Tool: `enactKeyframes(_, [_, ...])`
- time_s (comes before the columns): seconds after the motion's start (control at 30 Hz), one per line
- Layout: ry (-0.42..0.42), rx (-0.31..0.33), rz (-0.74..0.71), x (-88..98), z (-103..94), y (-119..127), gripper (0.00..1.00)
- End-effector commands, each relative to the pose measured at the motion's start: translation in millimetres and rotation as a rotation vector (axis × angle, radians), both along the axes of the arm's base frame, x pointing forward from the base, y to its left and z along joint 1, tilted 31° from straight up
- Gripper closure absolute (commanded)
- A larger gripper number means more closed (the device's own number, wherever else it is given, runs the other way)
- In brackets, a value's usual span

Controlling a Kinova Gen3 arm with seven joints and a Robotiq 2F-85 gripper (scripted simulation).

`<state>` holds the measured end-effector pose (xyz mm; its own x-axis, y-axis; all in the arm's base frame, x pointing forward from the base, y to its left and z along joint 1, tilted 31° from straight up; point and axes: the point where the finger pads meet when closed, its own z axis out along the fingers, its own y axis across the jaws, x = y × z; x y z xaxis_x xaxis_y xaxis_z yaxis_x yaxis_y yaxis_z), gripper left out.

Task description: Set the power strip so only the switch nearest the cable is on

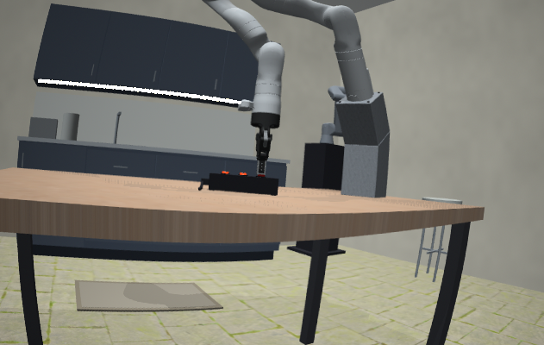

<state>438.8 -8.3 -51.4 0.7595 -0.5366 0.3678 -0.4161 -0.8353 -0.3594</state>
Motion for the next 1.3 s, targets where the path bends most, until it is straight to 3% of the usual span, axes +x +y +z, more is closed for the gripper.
enactKeyframes(0.0, [0.000, 0.001, 0.001, 0.2, 0.0, 0.8, 1.00])
enactKeyframes(0.67, [0.000, 0.001, 0.001, -18.5, 32.0, -3.7, 1.00])
enactKeyframes(1.27, [0.000, 0.001, 0.001, -19.1, 33.1, -3.9, 1.00])
